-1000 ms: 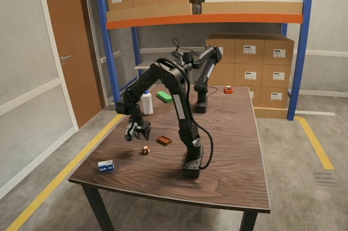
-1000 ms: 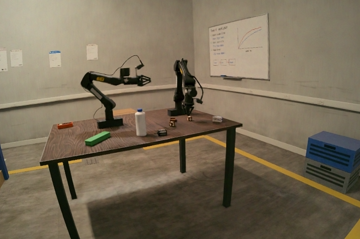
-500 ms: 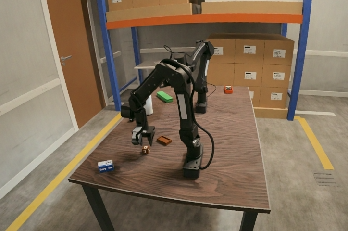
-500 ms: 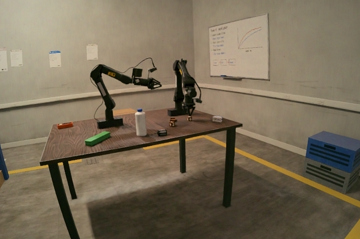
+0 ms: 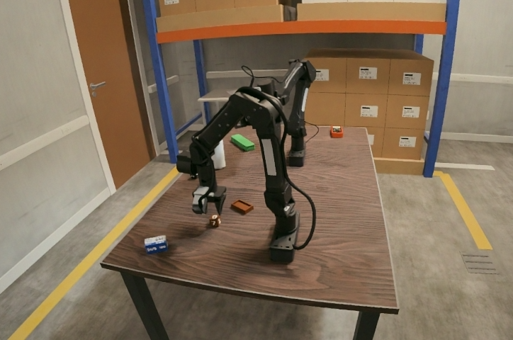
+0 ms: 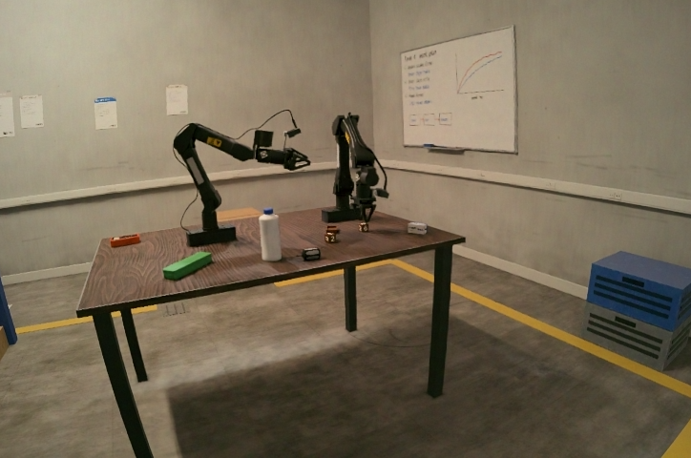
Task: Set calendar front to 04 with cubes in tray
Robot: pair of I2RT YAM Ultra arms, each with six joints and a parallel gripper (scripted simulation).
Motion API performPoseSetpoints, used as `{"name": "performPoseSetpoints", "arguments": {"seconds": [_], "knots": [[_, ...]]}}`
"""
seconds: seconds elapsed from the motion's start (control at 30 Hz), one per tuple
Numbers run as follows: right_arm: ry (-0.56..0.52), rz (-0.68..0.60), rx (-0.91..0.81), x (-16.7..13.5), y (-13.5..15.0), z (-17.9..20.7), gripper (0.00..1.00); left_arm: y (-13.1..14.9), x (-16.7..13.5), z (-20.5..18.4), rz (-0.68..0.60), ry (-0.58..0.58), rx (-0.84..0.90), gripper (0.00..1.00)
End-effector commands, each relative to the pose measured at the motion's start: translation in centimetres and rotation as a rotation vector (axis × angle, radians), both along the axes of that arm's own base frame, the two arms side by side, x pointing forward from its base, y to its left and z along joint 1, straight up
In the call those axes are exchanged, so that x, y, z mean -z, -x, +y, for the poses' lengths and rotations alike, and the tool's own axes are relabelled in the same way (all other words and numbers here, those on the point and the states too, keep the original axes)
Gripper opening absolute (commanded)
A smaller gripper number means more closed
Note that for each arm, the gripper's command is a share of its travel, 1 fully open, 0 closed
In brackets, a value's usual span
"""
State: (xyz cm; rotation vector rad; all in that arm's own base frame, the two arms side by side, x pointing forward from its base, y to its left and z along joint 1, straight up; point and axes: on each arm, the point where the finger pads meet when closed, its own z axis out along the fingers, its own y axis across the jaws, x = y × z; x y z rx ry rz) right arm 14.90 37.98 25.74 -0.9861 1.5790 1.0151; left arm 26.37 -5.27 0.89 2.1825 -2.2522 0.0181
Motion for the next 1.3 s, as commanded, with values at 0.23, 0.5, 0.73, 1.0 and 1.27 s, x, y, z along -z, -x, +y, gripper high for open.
{"name": "performPoseSetpoints", "arguments": {"seconds": [0.23,0.5,0.73,1.0,1.27], "knots": [[-0.056,-0.031,0.000,-2.3,-0.2,0.4,1.00,-0.1,1.6,0.9,-0.003,-0.020,-0.008,0.55],[-0.056,-0.031,0.000,-2.3,-0.2,0.4,1.00,0.0,2.7,0.9,-0.003,-0.020,-0.009,0.55],[-0.056,-0.031,0.000,-2.3,-0.2,0.4,1.00,0.0,2.7,0.9,-0.003,-0.020,-0.009,0.55],[-0.056,-0.031,0.000,-2.3,-0.2,0.4,1.00,0.3,2.7,0.9,0.010,-0.022,-0.008,0.43],[-0.056,-0.031,0.000,-2.3,-0.2,0.4,1.00,-0.2,2.5,0.4,0.000,-0.012,-0.009,0.34]]}}
